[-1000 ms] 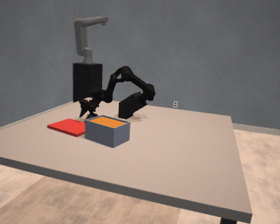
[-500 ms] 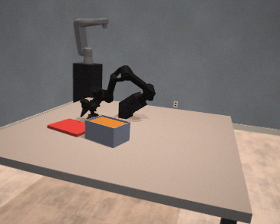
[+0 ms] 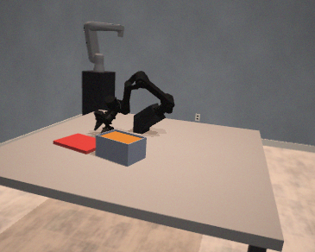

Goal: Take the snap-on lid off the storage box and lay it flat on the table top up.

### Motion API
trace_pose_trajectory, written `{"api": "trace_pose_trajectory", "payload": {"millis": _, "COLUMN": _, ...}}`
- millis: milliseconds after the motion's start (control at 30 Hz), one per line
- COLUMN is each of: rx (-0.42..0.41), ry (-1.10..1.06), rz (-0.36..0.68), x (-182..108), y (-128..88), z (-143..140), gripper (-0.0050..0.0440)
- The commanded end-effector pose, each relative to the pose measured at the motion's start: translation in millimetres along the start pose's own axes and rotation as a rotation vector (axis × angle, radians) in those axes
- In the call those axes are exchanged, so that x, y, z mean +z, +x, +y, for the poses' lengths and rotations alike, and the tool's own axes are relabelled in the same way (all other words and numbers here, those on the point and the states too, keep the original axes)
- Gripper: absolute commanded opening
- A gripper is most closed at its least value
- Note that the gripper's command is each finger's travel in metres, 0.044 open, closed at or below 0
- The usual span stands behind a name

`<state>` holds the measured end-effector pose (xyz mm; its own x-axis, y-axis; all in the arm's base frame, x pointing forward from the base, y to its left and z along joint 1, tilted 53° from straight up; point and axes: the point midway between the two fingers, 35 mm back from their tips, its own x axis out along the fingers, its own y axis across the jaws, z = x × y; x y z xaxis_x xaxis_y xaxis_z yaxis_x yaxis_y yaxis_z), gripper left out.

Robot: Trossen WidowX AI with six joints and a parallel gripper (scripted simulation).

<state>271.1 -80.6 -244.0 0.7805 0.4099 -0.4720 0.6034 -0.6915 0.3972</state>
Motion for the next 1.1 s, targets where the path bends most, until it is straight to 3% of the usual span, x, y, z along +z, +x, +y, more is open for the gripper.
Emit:
{"api": "trace_pose_trajectory", "payload": {"millis": 0, "rx": -0.008, "ry": 0.009, "rz": 0.004, "x": -0.9, "y": -7.5, "z": -9.1, "gripper": 0.0275}}
{"api": "trace_pose_trajectory", "payload": {"millis": 400, "rx": -0.008, "ry": 0.009, "rz": 0.004, "x": -0.8, "y": -22.9, "z": -21.9, "gripper": 0.0275}}
{"api": "trace_pose_trajectory", "payload": {"millis": 1067, "rx": 0.0, "ry": 0.005, "rz": -0.003, "x": 0.9, "y": -36.1, "z": 2.2, "gripper": 0.0275}}
